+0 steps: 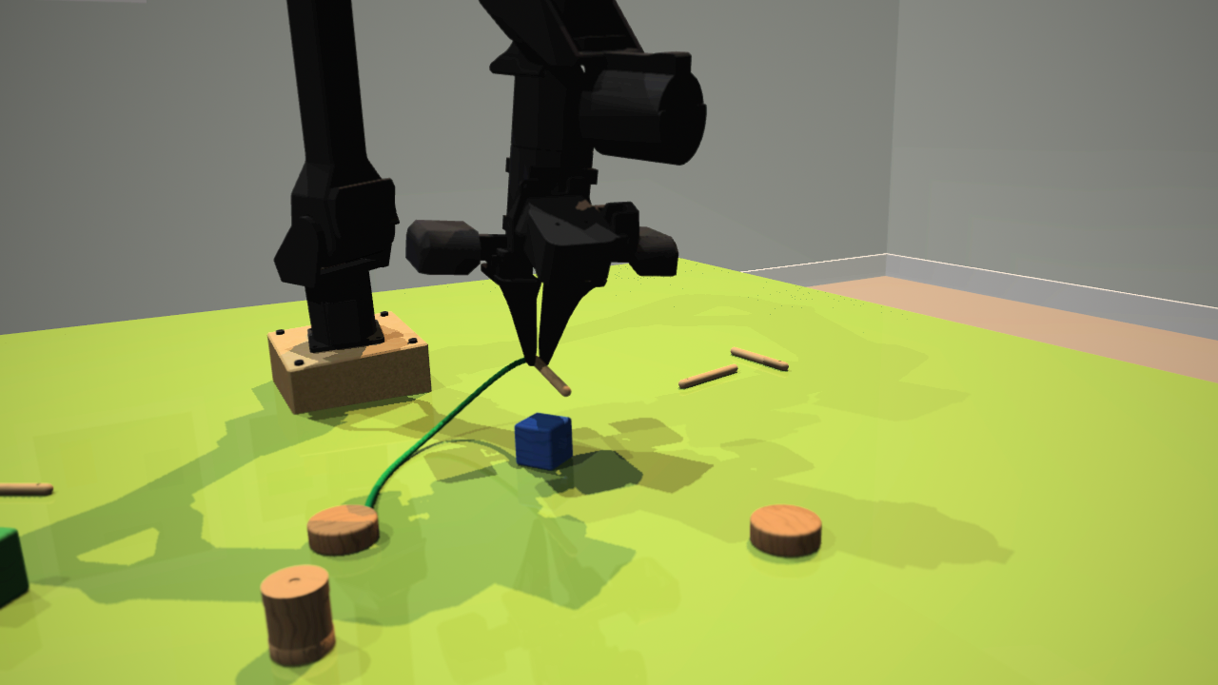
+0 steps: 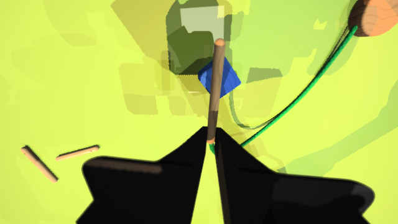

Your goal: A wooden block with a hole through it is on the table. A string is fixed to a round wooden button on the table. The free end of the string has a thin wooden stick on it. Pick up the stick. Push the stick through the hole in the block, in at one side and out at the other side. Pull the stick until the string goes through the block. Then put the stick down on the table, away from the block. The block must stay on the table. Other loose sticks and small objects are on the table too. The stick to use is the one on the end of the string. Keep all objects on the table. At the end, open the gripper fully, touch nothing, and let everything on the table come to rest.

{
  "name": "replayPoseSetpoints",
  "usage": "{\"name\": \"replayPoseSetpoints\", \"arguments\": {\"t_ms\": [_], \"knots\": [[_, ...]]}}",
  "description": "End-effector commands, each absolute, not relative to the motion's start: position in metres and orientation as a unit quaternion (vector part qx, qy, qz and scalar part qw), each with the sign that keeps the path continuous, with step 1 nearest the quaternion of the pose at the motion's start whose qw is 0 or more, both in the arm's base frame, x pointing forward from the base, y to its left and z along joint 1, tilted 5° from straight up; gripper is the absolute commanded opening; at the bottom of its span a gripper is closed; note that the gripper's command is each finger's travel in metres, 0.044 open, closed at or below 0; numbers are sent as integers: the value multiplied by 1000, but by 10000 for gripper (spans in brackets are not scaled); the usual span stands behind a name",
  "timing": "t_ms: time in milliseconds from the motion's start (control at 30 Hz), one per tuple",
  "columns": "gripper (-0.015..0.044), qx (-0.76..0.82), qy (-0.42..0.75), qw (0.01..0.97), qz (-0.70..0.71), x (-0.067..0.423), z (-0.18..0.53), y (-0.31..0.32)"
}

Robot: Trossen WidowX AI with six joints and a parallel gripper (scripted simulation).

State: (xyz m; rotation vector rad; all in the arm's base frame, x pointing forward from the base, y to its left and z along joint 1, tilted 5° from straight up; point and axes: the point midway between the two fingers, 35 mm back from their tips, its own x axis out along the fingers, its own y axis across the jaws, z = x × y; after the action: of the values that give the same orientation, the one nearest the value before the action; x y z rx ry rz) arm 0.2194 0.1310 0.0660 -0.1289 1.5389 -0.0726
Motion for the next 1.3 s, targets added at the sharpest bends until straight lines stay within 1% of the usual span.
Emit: {"name": "replayPoseSetpoints", "arguments": {"t_ms": [0, 633, 1267], "knots": [[0, -31, 696, 714, -69, 224, 65, 128], [0, 126, 665, 695, -242, 241, 68, 112], [0, 273, 593, 641, -404, 257, 70, 95]]}}
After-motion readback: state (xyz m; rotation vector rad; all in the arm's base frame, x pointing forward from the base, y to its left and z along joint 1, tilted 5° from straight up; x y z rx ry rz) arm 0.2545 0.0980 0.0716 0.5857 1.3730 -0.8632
